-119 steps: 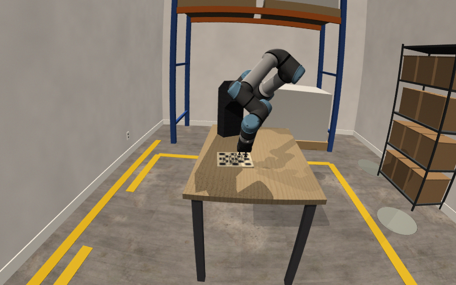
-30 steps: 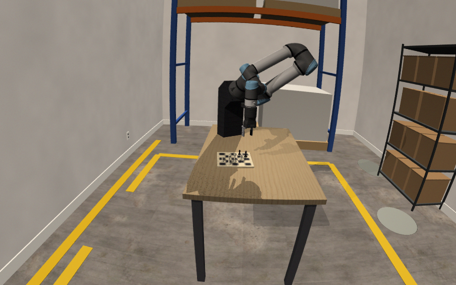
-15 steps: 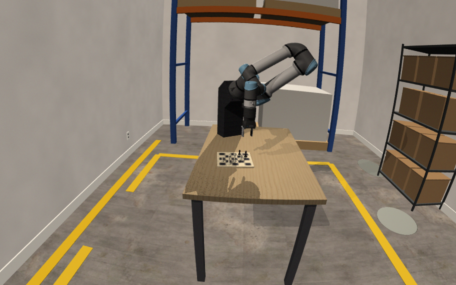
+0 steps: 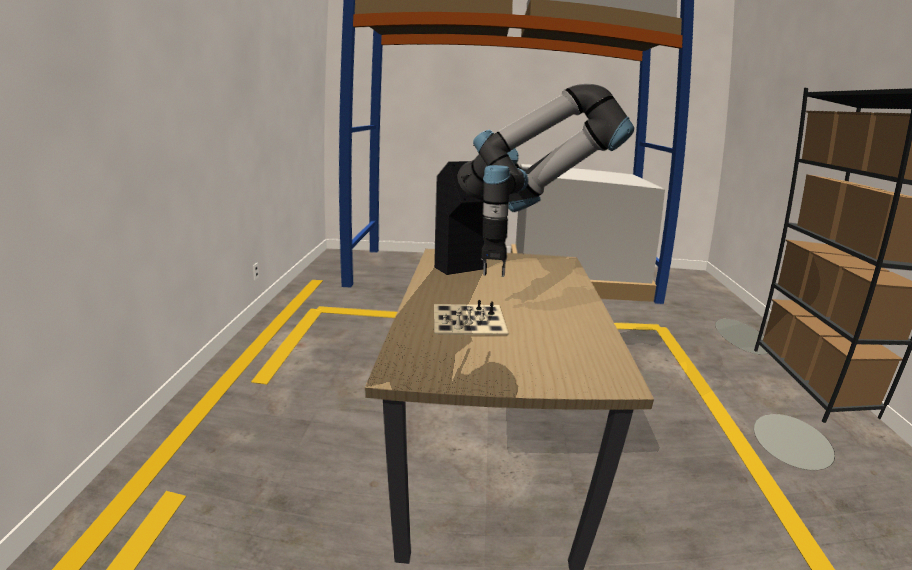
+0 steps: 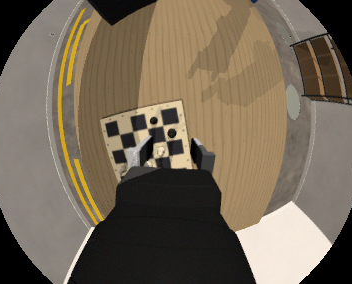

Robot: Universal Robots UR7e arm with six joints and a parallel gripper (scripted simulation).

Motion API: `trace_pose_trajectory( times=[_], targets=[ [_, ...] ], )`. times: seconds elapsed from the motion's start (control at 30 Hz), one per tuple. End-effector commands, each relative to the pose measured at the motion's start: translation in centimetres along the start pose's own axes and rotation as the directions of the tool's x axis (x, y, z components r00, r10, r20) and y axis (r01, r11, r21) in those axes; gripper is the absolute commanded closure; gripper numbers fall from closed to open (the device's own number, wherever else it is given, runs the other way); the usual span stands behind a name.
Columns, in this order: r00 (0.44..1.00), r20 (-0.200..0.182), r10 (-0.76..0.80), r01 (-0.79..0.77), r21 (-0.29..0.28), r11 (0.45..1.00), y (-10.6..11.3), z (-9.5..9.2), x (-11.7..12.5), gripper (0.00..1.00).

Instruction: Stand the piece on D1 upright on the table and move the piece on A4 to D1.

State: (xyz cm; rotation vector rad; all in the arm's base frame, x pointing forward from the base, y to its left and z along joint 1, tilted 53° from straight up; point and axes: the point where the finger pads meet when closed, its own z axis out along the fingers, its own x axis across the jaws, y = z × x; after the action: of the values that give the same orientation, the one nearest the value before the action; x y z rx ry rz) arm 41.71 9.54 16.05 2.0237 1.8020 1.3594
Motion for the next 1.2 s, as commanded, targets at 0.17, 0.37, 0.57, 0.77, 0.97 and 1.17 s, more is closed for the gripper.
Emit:
trace_pose_trajectory(
  times=[0.17, 0.37, 0.57, 0.77, 0.97, 1.17],
  targets=[
    [0.914, 0.013, 0.406, -0.406, -0.013, 0.914, 0.0, 1.0, 0.0, 0.0],
    [0.838, 0.011, 0.545, -0.545, -0.015, 0.838, 0.1, 1.4, 0.0, 0.0],
    [0.717, 0.008, 0.697, -0.697, -0.017, 0.717, 0.3, 1.9, 0.0, 0.0],
    [0.623, 0.006, 0.782, -0.782, -0.018, 0.623, 0.4, 2.2, -0.1, 0.0],
    [0.587, 0.005, 0.81, -0.81, -0.018, 0.587, 0.4, 2.3, -0.1, 0.0],
    [0.569, 0.004, 0.822, -0.822, -0.018, 0.569, 0.5, 2.3, -0.1, 0.0]
  ],
)
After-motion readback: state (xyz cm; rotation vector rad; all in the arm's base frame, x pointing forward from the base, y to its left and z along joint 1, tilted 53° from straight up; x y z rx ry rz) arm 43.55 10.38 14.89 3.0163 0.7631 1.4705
